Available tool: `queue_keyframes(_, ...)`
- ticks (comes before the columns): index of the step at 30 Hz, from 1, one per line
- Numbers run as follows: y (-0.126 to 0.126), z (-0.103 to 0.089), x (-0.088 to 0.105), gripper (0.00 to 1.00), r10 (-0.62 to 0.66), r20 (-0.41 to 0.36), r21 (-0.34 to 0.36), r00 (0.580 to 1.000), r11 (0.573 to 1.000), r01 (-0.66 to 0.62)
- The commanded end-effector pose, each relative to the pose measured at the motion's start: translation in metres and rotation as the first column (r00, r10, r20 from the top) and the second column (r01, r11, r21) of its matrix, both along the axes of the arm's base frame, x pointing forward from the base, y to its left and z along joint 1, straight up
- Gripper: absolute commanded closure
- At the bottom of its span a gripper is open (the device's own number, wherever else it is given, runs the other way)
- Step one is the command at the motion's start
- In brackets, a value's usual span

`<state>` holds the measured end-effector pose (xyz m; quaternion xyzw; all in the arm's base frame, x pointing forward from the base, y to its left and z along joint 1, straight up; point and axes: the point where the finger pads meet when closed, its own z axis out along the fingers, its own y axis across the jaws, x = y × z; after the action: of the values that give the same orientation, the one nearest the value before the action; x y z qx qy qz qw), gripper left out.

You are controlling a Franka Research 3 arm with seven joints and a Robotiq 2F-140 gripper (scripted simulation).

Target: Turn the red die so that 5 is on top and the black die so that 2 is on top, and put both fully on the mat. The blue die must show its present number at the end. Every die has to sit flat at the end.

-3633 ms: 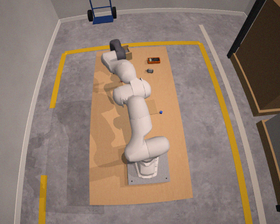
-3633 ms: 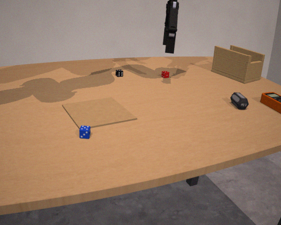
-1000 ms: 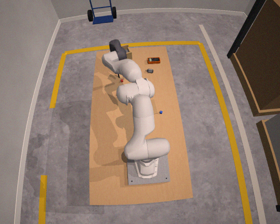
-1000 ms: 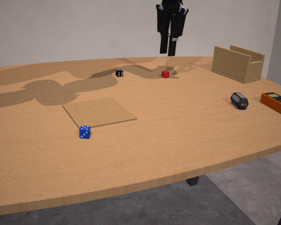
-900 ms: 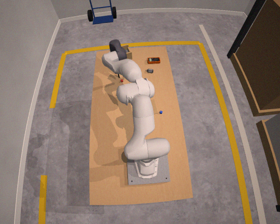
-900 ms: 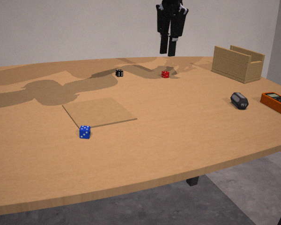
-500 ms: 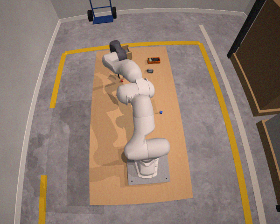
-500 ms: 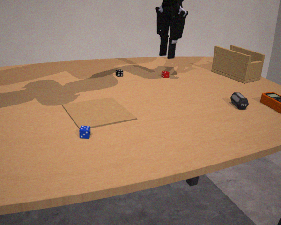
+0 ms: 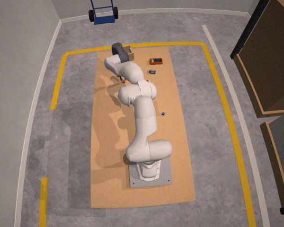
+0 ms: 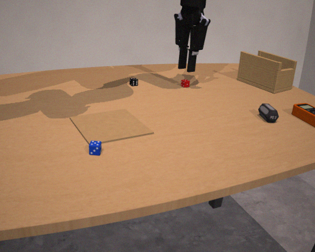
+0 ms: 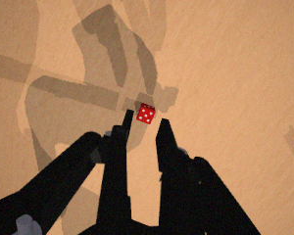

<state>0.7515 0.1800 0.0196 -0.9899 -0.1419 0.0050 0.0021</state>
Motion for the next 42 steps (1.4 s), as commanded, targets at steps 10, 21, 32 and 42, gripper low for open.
queue_keyframes(10, 0.000, -0.016, 0.001, 0.71, 0.005, 0.005, -0.003, 1.000, 1.000, -0.005)
queue_keyframes(21, 0.000, -0.024, 0.001, 0.71, 0.005, 0.005, -0.003, 1.000, 1.000, -0.005)
queue_keyframes(32, 0.000, -0.025, 0.001, 0.71, 0.005, 0.005, -0.003, 1.000, 1.000, -0.005)
queue_keyframes(42, 0.000, -0.025, 0.001, 0.71, 0.005, 0.005, -0.003, 1.000, 1.000, -0.005)
